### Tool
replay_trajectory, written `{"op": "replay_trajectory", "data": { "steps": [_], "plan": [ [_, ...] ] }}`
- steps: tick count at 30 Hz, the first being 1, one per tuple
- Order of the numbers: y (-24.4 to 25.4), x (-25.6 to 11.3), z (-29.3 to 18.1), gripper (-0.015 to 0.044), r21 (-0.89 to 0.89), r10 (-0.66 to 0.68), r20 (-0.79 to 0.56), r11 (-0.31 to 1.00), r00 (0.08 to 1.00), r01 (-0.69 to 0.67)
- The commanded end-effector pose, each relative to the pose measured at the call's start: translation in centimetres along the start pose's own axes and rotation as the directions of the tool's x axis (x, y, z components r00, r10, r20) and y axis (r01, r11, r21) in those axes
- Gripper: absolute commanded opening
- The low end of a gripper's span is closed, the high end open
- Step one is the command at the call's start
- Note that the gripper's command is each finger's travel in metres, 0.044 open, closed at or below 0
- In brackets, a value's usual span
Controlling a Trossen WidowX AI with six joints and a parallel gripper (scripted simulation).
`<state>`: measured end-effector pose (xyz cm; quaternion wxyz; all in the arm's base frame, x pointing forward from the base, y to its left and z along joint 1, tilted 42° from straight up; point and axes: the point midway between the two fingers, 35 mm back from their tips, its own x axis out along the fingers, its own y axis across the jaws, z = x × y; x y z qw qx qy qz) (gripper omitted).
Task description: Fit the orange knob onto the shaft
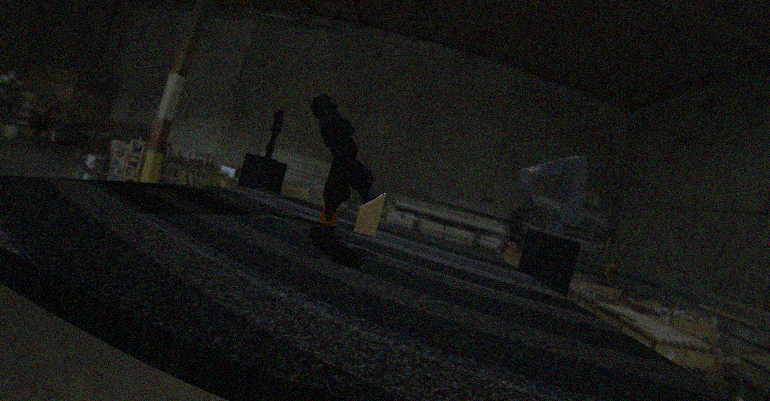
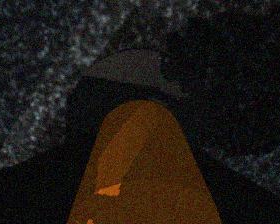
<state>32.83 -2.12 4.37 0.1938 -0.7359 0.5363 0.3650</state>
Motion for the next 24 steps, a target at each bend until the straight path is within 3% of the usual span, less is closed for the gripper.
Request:
{"op": "replay_trajectory", "data": {
  "steps": [1,7,24],
  "plan": [
    [0.0,0.0,0.0,0.0,0.0,0.0,0.0,1.0,1.0,0.0],
    [0.0,0.0,0.0,0.0,0.0,0.0,0.0,1.0,1.0,0.0],
    [0.0,0.0,0.0,0.044,0.0,0.0,0.0,1.0,1.0,0.0]
  ]
}}
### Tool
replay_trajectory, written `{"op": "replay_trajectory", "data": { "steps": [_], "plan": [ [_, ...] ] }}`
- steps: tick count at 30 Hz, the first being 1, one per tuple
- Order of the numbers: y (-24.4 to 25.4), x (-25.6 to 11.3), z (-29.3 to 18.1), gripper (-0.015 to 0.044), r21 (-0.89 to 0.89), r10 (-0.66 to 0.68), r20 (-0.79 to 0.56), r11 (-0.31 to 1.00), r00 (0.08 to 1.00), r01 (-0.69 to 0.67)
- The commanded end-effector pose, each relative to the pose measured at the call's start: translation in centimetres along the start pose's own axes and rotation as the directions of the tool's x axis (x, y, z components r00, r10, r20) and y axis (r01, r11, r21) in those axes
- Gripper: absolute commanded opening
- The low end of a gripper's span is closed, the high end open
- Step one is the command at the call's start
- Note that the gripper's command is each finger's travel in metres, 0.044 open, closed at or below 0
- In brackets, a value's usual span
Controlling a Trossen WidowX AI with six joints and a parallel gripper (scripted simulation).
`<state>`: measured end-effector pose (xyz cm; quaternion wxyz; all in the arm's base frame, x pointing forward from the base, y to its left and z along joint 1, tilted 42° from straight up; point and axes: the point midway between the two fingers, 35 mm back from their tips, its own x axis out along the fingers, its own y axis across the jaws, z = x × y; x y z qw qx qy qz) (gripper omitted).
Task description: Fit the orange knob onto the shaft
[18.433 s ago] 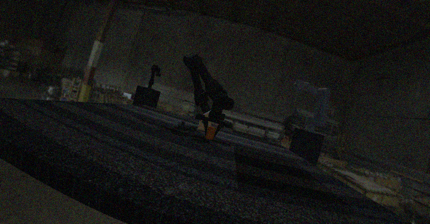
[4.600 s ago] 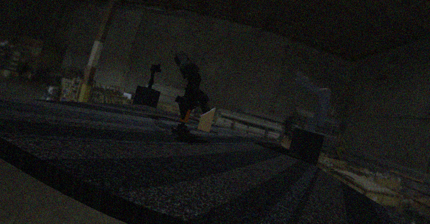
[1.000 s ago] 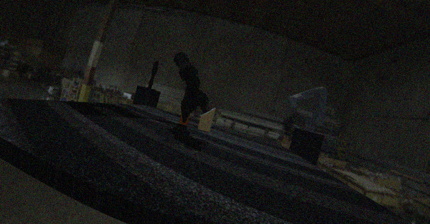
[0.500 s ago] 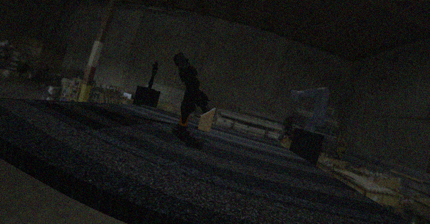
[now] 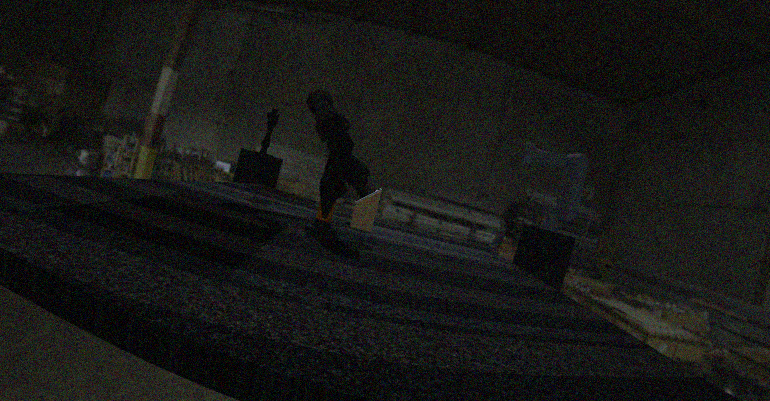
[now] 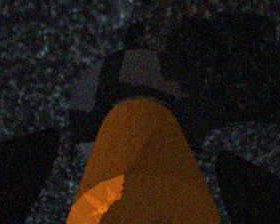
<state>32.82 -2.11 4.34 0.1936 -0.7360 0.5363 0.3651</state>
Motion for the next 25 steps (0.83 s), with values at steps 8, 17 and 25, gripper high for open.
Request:
{"op": "replay_trajectory", "data": {
  "steps": [8,17,25],
  "plan": [
    [0.0,-0.3,0.0,0.044,0.001,0.0,0.001,1.0,1.0,0.0],
    [0.0,-9.5,0.1,0.044,-0.001,0.0,0.004,1.0,1.0,0.0],
    [-0.3,-9.5,0.3,0.044,-0.001,0.0,0.004,1.0,1.0,0.0]
  ]
}}
